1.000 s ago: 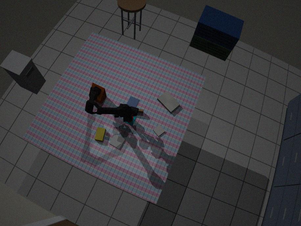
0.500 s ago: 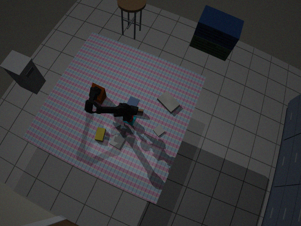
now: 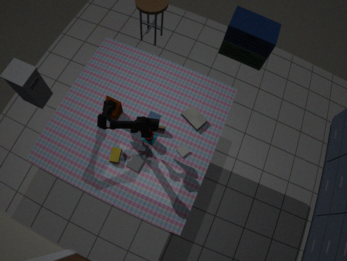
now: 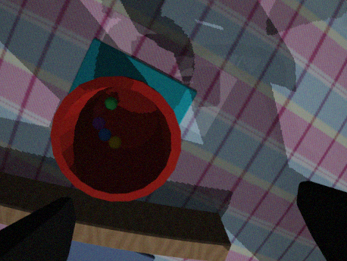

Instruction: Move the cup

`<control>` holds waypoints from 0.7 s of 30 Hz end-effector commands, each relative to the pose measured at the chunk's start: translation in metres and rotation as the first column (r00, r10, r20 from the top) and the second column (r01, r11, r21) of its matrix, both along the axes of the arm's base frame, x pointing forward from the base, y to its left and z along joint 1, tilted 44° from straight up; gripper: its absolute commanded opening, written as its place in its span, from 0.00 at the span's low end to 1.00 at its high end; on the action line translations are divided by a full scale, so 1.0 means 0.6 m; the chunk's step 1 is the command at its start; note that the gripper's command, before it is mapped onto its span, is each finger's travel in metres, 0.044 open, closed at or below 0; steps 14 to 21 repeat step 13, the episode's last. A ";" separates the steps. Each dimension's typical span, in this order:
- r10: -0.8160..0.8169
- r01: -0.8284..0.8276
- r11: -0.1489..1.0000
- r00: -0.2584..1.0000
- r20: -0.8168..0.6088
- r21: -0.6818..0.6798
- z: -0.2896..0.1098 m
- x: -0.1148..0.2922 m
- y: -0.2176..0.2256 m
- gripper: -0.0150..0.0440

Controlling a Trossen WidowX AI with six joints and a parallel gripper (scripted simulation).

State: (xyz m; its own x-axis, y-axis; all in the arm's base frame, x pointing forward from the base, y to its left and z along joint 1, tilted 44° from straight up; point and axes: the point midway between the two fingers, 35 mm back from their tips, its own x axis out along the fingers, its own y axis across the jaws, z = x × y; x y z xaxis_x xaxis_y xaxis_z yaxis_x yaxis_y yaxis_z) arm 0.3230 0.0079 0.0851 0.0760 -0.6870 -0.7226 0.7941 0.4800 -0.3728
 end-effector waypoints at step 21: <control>0.005 -0.005 1.000 1.000 0.008 0.003 0.026 -0.006 0.025 1.00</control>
